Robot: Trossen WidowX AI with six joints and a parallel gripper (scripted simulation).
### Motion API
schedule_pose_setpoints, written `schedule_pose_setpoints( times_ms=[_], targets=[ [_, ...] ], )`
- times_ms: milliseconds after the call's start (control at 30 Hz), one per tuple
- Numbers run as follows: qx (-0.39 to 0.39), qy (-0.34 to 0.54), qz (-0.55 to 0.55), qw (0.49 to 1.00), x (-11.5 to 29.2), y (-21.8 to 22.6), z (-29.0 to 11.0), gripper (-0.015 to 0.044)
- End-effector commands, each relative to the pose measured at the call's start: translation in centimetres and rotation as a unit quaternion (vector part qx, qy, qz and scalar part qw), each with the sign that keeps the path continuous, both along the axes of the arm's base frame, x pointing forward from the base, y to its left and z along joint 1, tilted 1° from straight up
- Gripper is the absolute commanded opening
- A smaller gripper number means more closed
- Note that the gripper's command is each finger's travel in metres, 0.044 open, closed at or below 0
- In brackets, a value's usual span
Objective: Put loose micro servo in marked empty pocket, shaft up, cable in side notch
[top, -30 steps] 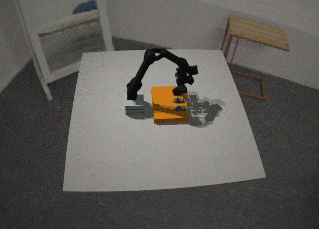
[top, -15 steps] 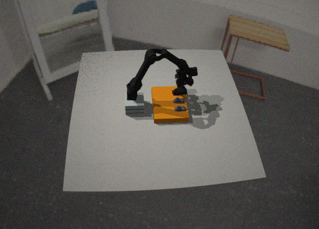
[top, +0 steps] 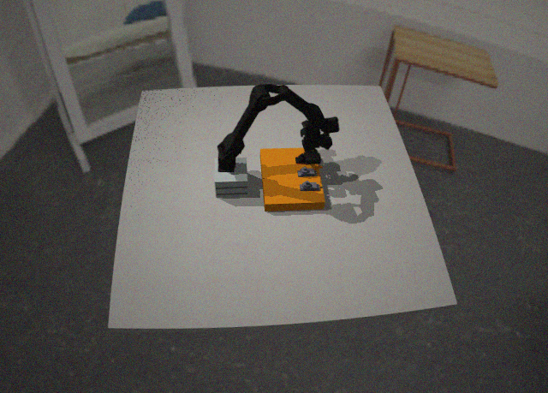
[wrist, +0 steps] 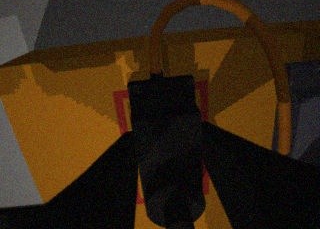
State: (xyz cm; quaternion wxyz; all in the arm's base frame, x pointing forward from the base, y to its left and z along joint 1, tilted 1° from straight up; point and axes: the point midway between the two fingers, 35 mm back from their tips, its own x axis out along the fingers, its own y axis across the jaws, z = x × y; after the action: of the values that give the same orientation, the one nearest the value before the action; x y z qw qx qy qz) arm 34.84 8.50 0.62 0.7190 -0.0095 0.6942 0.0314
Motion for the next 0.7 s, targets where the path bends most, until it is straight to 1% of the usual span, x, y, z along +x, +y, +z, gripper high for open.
schedule_pose_setpoints(
  times_ms=[0,133,233,333,600,667],
  targets=[
    [-0.001,-0.001,0.0,1.0,0.0,0.0,0.0,0.0079],
    [-0.001,-0.001,0.0,1.0,0.0,0.0,0.0,0.0184],
    [-0.001,-0.001,0.0,1.0,0.0,0.0,0.7,0.0187],
    [-0.001,-0.001,0.0,1.0,-0.4,-0.1,3.1,0.0187],
    [-0.001,-0.001,0.0,1.0,-0.8,-0.2,3.4,0.0187],
    [0.0,0.001,0.0,1.0,-1.3,-0.2,3.5,0.024]
  ],
)
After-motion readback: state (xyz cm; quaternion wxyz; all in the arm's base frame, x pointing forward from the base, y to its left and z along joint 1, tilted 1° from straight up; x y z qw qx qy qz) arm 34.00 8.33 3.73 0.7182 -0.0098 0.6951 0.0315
